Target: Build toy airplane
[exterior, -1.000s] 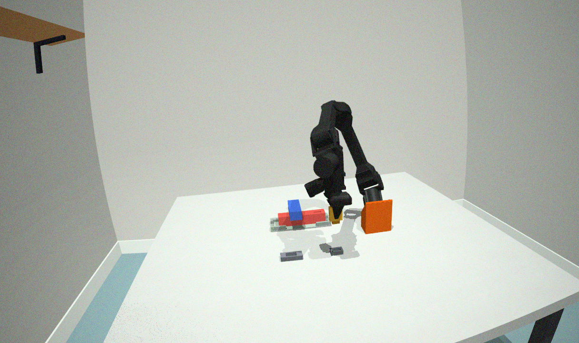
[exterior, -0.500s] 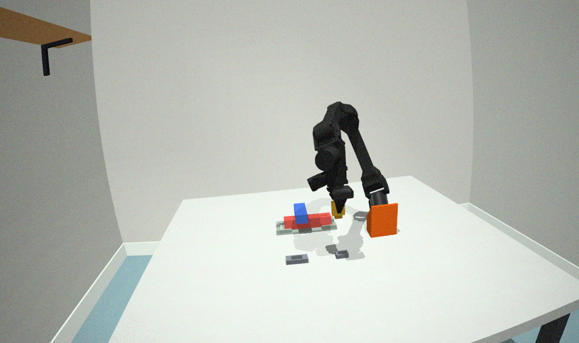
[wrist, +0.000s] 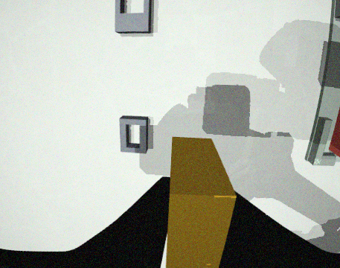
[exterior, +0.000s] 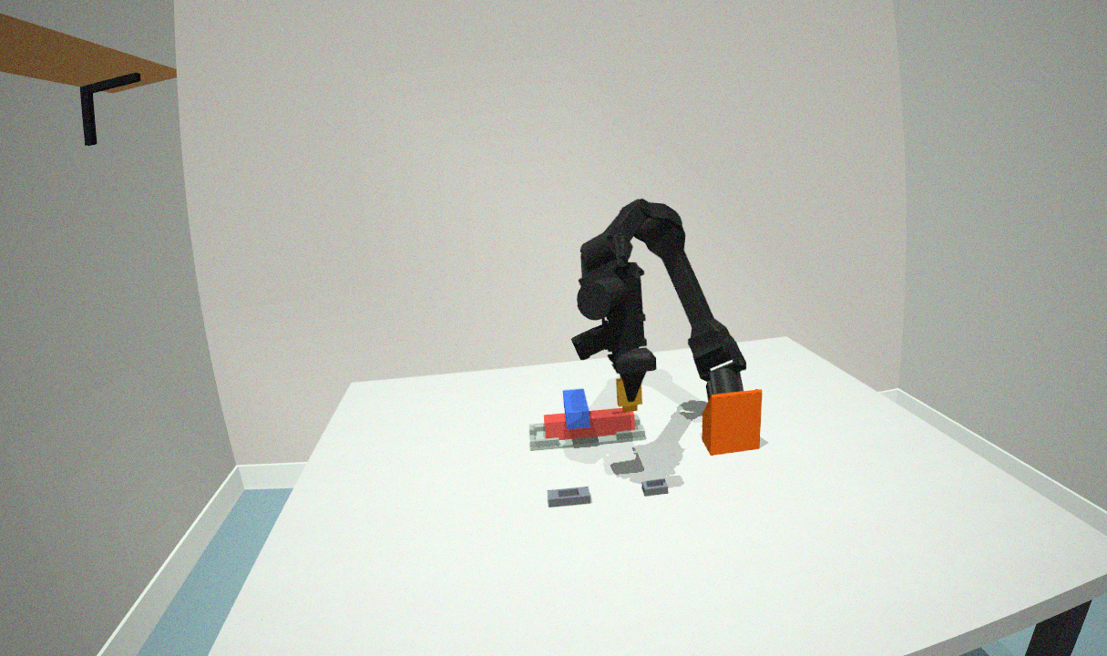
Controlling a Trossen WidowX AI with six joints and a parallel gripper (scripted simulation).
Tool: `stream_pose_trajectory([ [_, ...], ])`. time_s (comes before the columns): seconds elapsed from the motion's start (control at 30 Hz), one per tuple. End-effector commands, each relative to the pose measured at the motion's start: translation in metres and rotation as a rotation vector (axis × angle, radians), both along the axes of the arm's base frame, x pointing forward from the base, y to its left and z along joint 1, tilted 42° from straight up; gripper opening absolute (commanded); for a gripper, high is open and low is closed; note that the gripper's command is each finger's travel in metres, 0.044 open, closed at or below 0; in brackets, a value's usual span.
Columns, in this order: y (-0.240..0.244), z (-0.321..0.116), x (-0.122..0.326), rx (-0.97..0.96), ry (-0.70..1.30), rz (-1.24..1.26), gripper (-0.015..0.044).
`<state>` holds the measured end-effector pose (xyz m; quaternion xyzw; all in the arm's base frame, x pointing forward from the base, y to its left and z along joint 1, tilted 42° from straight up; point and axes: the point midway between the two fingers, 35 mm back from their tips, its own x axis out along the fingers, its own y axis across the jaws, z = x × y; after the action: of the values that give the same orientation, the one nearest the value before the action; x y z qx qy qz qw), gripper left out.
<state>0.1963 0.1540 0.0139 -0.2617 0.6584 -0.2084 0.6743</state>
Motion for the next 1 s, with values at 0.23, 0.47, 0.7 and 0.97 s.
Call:
stream_pose_trajectory([
  [0.23, -0.027, 0.02, 0.014, 0.012, -0.002, 0.012, 0.0],
  [0.47, -0.046, 0.032, 0.02, 0.014, -0.003, 0.015, 0.0],
  [0.7, -0.065, 0.043, 0.025, 0.014, -0.005, 0.017, 0.0],
  [0.97, -0.089, 0.056, 0.028, 0.01, -0.007, 0.018, 0.0],
])
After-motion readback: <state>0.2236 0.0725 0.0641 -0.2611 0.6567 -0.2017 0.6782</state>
